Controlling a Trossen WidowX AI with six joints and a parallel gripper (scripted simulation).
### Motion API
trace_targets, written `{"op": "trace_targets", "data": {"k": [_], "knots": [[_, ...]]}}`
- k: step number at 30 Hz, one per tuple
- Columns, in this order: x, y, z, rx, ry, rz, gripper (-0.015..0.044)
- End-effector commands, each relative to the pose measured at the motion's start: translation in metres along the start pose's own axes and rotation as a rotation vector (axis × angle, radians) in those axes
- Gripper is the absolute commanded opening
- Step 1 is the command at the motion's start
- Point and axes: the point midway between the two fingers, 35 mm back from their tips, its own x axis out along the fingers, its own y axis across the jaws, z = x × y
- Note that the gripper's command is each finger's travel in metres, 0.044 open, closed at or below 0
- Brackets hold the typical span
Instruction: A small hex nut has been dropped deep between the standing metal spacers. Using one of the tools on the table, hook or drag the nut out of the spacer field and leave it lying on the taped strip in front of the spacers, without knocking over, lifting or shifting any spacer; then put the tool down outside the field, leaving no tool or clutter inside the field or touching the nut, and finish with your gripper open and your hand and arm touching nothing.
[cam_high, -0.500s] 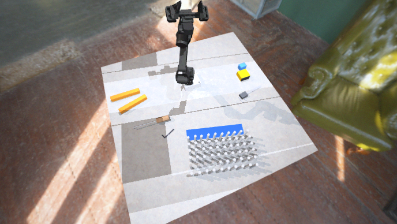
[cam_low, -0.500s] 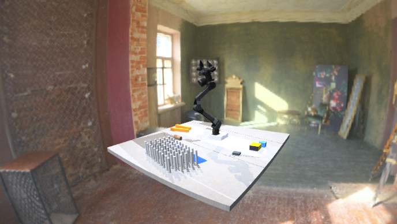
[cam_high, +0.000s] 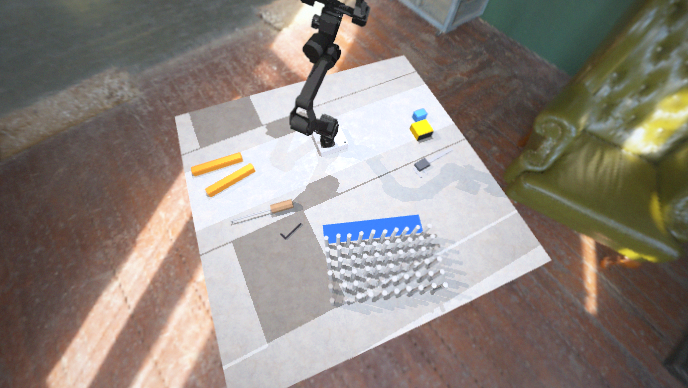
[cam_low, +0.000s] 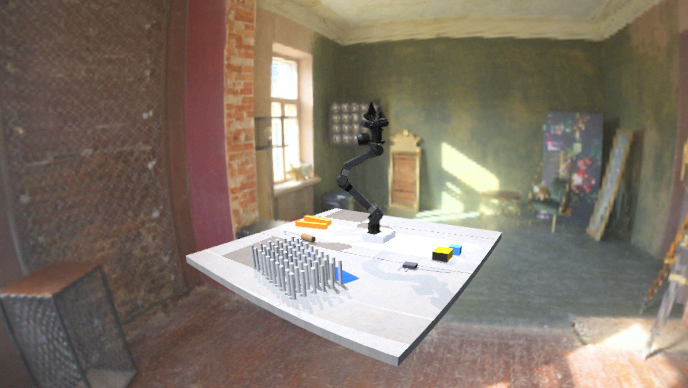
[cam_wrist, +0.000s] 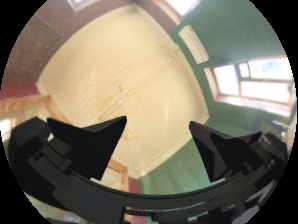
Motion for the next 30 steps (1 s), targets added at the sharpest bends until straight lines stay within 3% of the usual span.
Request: {"op": "trace_targets", "data": {"k": [1,6,15,23,30], "knots": [[-0.006,-0.020,-0.026,-0.137,0.058,-0.034,0.0440],[-0.016,-0.063,-0.058,-0.378,0.143,-0.098,0.0440],[-0.035,-0.145,-0.077,-0.755,0.255,-0.227,0.0440],[-0.063,-0.238,-0.055,-1.114,0.367,-0.404,0.0440],[-0.100,-0.321,-0.001,-1.383,0.444,-0.637,0.0440]]}}
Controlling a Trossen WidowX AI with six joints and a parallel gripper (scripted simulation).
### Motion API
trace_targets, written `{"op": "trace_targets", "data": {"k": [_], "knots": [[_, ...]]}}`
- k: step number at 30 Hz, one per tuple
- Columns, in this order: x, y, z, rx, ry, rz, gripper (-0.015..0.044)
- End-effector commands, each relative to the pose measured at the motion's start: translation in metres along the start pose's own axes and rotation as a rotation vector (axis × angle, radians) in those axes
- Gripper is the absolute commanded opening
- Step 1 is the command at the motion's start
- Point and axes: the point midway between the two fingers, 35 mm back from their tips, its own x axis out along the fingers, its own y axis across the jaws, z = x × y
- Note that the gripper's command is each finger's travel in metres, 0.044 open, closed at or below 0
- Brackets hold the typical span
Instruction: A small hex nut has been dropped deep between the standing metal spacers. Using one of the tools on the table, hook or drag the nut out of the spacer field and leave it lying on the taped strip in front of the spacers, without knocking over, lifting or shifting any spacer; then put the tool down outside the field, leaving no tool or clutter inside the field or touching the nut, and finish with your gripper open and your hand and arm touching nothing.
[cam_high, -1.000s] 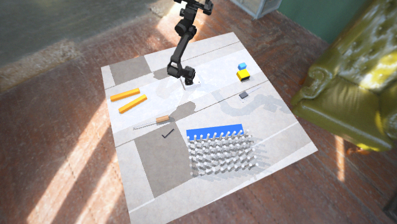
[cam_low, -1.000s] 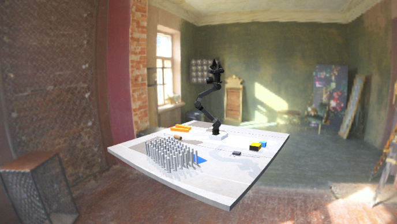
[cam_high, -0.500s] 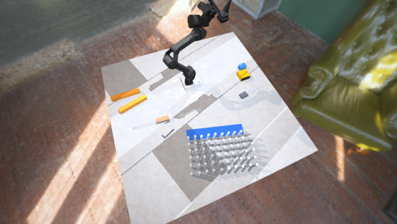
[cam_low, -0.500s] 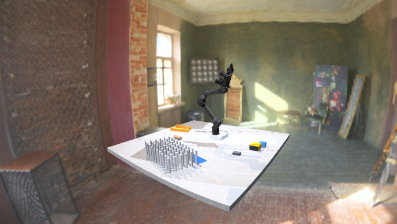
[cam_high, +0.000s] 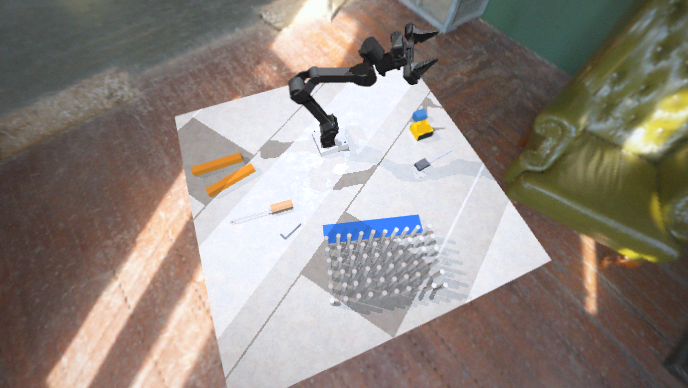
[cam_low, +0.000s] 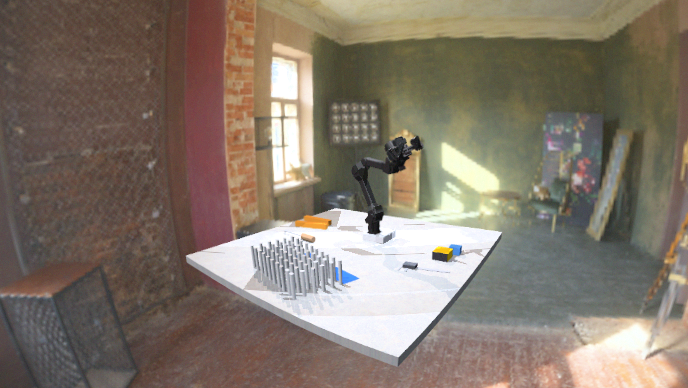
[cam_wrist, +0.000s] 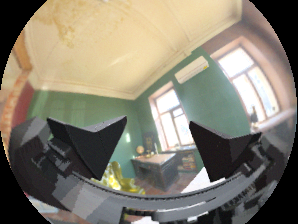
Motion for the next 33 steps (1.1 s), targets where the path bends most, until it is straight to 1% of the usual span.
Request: {"op": "trace_targets", "data": {"k": [1,8,14,20,27,29,30,33], "knots": [[0.005,-0.042,-0.033,-0.120,0.074,-0.109,0.0440],[-0.002,-0.142,-0.086,-0.334,0.238,-0.345,0.0440],[-0.031,-0.236,-0.116,-0.483,0.391,-0.565,0.0440],[-0.084,-0.326,-0.131,-0.596,0.555,-0.796,0.0440],[-0.171,-0.413,-0.132,-0.673,0.758,-1.076,0.0440],[-0.198,-0.431,-0.130,-0.683,0.813,-1.149,0.0440],[-0.205,-0.435,-0.130,-0.684,0.828,-1.168,0.0440],[-0.207,-0.437,-0.130,-0.685,0.833,-1.175,0.0440]]}}
